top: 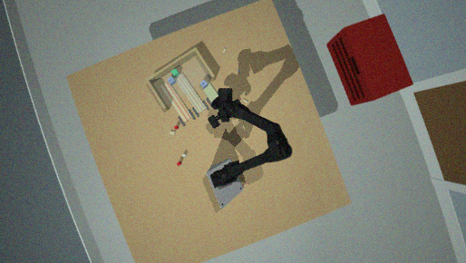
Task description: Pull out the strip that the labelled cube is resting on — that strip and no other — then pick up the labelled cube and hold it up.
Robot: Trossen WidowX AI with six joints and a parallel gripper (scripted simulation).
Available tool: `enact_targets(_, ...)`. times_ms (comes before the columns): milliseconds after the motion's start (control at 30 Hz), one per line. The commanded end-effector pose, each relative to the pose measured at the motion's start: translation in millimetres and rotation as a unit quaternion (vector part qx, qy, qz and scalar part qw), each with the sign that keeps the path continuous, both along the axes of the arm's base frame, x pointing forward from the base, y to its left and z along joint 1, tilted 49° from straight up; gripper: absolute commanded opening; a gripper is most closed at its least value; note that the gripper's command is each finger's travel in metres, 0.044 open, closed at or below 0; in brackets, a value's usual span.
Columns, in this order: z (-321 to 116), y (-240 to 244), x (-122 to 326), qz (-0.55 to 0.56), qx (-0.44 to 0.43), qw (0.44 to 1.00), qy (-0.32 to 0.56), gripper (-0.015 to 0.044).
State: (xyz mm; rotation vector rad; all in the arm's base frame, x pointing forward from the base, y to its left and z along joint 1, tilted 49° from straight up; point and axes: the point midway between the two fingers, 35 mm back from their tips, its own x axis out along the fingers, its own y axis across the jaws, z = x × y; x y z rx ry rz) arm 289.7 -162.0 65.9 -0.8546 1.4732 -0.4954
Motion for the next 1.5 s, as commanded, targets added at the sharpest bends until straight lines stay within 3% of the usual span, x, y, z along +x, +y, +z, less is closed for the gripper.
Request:
enact_targets(0,-4.6,-6.6,-14.1,-0.01,0.0,1.0,0.014,0.0)
enact_targets(1467,0.5,-13.7,-56.5,-0.01,0.0,1.0,0.014,0.0)
